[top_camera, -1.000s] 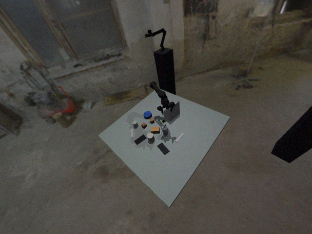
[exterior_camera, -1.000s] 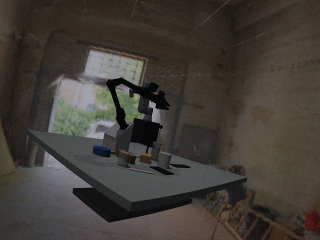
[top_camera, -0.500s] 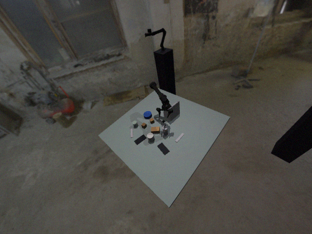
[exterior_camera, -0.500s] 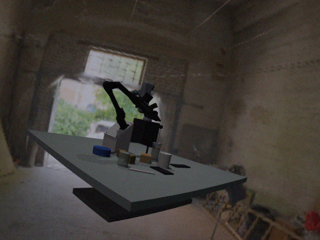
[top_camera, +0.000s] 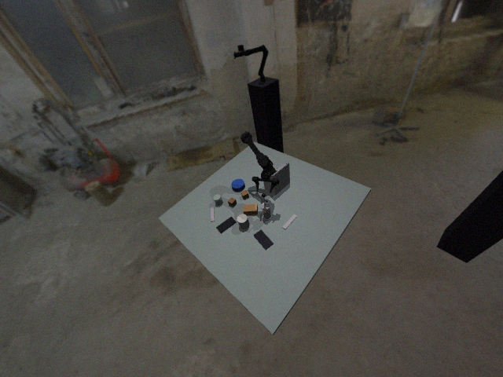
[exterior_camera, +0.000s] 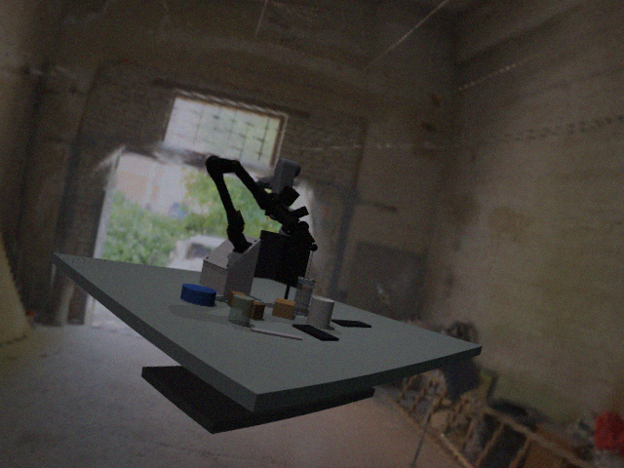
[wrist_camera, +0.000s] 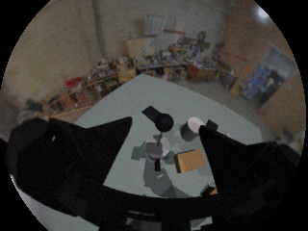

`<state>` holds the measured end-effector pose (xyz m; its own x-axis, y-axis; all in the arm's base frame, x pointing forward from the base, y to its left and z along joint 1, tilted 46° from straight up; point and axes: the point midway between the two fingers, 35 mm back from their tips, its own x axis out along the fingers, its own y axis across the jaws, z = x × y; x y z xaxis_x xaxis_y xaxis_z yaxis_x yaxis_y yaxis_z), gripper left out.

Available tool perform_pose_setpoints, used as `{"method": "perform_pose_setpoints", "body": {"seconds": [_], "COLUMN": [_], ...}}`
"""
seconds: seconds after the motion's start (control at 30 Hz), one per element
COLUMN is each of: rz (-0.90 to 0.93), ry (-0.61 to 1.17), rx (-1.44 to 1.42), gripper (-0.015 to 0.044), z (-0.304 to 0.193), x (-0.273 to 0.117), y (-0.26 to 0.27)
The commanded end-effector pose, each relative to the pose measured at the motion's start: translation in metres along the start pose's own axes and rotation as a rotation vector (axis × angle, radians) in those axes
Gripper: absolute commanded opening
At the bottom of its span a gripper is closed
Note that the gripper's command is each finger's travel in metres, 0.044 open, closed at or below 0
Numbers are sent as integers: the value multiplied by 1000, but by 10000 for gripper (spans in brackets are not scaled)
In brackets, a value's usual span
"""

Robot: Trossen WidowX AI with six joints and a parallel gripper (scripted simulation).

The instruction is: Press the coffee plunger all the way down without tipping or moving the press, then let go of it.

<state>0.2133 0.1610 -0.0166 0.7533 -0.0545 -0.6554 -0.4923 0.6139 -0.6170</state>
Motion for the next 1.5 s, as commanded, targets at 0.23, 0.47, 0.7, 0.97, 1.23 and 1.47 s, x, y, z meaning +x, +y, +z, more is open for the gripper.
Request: {"method": "perform_pose_setpoints", "body": {"seconds": [0.23,0.47,0.7,0.97,1.23,1.47], "rz": [5,3,3,3,3,5], "ry": [5,3,3,3,3,5], "rx": [-9,-10,-10,-10,-10,-9], "gripper": [440,440,282,114,114,114], "z": [-4,-5,-5,-5,-5,-11], "x": [18,28,28,28,28,35], "y": [1,0,0,0,0,2]}}
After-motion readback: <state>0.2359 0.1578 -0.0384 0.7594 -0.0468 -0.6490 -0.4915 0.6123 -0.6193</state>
